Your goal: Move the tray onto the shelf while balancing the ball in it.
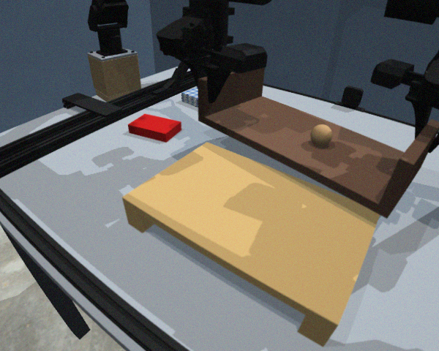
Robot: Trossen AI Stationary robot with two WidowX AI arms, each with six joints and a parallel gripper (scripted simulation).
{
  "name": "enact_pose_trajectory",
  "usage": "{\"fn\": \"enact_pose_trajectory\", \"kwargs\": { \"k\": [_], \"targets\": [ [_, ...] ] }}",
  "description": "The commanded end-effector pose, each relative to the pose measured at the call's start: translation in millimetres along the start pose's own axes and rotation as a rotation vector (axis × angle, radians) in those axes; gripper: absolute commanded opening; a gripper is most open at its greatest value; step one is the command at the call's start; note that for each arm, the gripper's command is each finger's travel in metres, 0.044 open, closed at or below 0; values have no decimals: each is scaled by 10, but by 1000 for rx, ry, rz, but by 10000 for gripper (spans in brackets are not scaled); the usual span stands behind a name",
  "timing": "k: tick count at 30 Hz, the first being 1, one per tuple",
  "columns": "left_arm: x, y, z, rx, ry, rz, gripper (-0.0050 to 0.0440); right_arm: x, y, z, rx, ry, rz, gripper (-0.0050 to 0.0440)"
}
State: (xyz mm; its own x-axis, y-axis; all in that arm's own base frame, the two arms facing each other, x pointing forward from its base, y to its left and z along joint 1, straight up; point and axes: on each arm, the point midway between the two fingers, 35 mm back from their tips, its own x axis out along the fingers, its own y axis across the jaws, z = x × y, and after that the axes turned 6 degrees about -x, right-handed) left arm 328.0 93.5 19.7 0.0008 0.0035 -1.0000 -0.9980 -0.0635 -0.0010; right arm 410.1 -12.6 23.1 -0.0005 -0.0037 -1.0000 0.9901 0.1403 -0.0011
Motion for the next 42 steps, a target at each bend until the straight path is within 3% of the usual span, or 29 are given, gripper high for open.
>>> {"fn": "enact_pose_trajectory", "kwargs": {
  "k": [1, 11, 17, 28, 34, 42],
  "targets": [
    [0, -3, 22, -1, -18, 1, 20, -19, -1, 22, -1, -18, 1, 20],
    [-13, 1, 58, -1, 29, -3, 20, -5, 2, 58, -1, 29, -3, 20],
    [3, 1, 74, -1, -26, 1, 20, -22, 2, 74, -1, -25, 2, 20],
    [-13, 5, 116, -1, 28, -3, 20, -5, 6, 115, -1, 28, -3, 20],
    [3, 5, 132, -1, -26, 2, 20, -21, 6, 132, -1, -26, 2, 20],
    [-4, 7, 149, -1, -2, -1, 20, -15, 8, 149, -1, -2, 0, 20]
  ]
}}
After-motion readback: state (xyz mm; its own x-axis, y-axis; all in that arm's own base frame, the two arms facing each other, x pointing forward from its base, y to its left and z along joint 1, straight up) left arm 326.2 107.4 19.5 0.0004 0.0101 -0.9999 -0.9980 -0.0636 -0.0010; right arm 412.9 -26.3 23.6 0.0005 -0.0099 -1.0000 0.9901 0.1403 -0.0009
